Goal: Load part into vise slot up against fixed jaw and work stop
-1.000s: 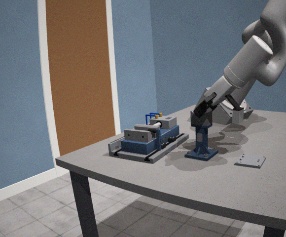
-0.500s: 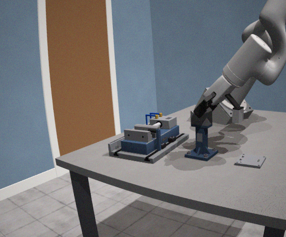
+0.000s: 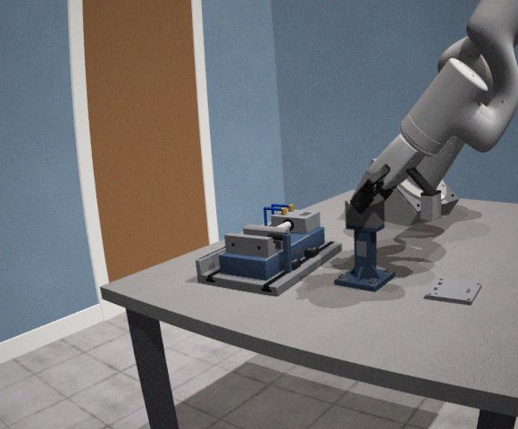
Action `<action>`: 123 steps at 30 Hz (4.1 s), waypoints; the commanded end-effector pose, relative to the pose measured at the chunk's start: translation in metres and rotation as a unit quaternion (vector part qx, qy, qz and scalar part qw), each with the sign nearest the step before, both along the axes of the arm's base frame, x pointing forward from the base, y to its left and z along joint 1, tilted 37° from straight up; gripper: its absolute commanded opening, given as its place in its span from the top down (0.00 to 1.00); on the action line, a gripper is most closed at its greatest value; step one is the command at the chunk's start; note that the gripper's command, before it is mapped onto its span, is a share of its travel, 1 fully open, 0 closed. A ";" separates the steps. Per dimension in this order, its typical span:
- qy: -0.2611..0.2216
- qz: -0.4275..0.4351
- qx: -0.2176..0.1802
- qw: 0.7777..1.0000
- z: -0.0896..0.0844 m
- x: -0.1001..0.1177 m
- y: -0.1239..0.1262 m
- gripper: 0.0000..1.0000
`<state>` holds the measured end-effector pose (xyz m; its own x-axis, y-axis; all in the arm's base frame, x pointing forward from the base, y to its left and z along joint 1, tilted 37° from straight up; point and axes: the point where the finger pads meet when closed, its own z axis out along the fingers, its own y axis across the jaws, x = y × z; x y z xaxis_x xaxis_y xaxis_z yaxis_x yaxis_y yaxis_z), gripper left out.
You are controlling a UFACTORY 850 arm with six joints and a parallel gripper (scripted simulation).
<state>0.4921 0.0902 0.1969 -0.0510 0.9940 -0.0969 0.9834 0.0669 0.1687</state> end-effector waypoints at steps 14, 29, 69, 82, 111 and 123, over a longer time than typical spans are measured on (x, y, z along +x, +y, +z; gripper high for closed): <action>0.002 0.004 0.026 1.000 0.001 0.000 -0.001 0.11; 0.003 0.009 0.052 0.999 0.001 0.000 -0.001 0.11; 0.009 0.024 0.143 0.989 0.000 0.001 -0.003 0.11; 0.012 0.032 0.188 0.982 0.000 0.001 -0.005 0.11; 0.024 0.061 0.354 0.933 -0.002 0.002 -0.008 0.11; 0.029 0.074 0.433 0.898 -0.003 0.002 -0.010 0.11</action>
